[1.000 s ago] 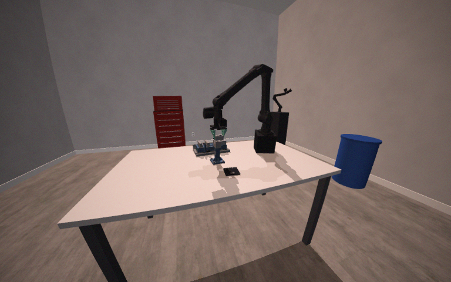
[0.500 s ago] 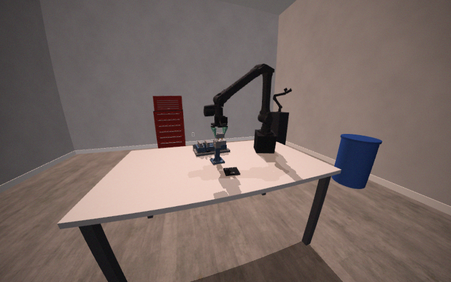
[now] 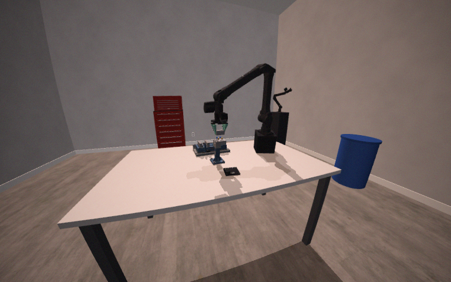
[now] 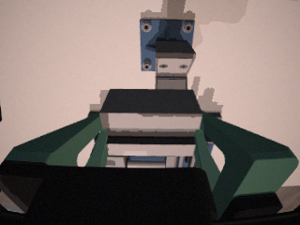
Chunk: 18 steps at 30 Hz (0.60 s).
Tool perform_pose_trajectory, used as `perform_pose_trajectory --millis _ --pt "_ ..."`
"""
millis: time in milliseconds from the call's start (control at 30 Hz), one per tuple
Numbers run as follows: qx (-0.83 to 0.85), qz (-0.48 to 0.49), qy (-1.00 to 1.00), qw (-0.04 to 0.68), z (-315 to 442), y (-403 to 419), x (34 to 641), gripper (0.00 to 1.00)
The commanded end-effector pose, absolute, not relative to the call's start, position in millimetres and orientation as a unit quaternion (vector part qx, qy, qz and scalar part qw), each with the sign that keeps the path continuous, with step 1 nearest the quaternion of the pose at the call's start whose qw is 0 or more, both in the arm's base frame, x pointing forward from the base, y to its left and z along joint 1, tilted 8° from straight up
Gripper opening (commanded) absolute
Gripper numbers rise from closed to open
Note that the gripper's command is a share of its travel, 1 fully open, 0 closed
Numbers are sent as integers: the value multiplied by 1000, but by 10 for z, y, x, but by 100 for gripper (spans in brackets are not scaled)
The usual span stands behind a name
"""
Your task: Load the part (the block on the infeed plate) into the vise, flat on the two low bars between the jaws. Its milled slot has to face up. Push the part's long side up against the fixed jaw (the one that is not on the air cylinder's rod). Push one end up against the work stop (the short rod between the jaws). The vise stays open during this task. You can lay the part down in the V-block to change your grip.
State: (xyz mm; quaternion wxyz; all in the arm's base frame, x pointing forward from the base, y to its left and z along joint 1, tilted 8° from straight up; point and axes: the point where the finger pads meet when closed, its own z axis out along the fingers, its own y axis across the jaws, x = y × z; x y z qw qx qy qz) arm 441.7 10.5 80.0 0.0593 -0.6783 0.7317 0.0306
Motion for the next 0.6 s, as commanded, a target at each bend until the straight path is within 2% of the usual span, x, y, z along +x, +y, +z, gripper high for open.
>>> perform_pose_trajectory --millis 0,567 --pt "-676 -1 731 94 1225 15 4716 0" --pt "-676 -3 731 95 1318 3 4711 0"
